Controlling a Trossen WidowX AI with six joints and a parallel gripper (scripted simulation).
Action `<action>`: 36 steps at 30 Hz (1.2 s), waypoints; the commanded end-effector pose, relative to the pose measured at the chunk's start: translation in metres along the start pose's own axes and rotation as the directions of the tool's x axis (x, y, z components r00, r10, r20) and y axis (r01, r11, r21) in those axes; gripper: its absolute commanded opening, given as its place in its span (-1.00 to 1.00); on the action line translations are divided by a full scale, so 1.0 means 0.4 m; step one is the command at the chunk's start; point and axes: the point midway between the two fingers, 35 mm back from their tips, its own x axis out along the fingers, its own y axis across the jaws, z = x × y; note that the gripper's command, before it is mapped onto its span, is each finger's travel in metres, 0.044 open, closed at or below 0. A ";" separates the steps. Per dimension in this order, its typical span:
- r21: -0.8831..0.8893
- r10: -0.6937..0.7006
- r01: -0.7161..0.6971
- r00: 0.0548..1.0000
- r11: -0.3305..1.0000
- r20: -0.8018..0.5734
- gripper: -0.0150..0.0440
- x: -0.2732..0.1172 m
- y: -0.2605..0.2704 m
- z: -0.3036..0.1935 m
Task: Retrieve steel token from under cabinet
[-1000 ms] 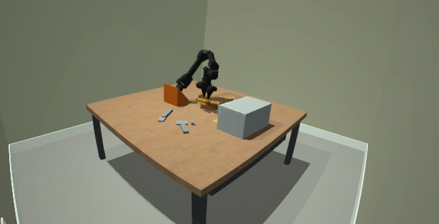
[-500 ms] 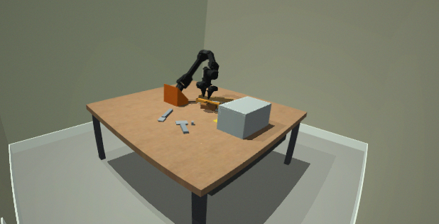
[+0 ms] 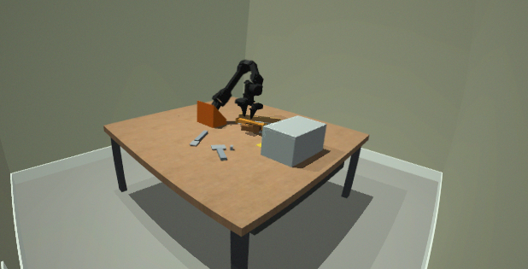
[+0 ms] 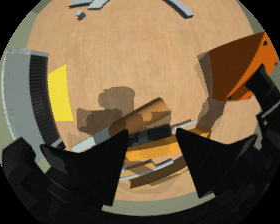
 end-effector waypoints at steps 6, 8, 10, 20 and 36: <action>-0.071 -0.001 0.001 1.000 0.998 0.002 0.42 -0.001 0.000 0.000; -0.086 -0.001 0.001 1.000 0.996 0.002 0.42 -0.001 0.000 0.000; -0.102 -0.001 0.001 1.000 0.995 0.002 0.42 -0.001 0.000 0.000; -0.180 -0.001 0.001 1.000 0.984 0.002 0.42 -0.001 0.000 0.000; -0.301 -0.001 0.001 1.000 0.954 0.002 0.42 -0.001 0.000 0.000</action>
